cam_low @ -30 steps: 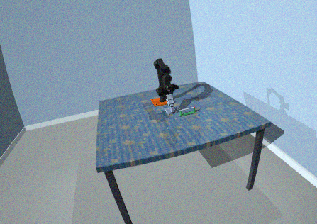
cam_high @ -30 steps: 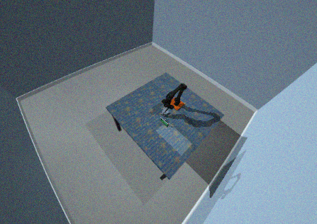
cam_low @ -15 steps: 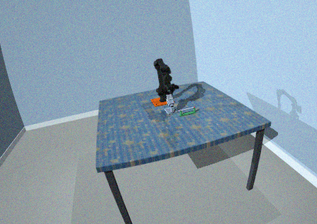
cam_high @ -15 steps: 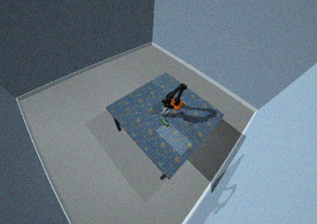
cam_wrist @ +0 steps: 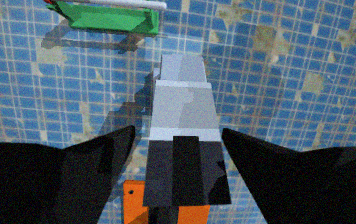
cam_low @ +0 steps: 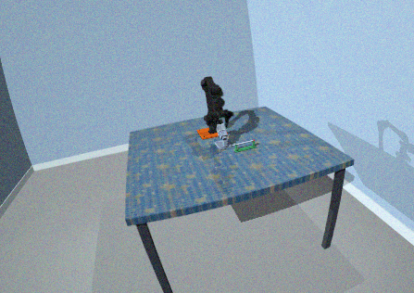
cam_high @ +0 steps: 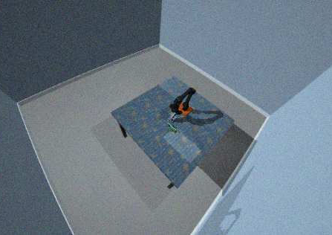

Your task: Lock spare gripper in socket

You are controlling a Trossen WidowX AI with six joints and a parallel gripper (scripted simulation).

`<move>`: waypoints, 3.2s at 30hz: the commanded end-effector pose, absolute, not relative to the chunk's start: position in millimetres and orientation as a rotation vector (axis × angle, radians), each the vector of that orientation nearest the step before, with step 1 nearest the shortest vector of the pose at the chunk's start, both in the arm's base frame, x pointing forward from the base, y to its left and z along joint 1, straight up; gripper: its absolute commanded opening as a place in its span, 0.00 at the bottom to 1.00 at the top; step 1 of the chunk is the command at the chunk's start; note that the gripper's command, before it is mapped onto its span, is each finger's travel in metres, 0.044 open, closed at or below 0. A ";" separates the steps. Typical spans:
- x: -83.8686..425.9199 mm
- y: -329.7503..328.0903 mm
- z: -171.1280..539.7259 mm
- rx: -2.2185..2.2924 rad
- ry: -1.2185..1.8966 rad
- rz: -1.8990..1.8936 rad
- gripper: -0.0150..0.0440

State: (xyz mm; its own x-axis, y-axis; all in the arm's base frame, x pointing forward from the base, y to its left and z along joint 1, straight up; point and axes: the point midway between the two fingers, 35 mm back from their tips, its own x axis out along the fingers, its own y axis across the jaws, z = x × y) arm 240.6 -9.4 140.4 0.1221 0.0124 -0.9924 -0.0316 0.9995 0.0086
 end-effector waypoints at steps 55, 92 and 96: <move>172.1 -12.1 227.3 0.001 1.396 0.002 1.00; 267.9 115.9 230.9 -0.574 1.403 0.383 0.56; 315.2 114.1 214.1 -0.873 1.400 0.605 0.56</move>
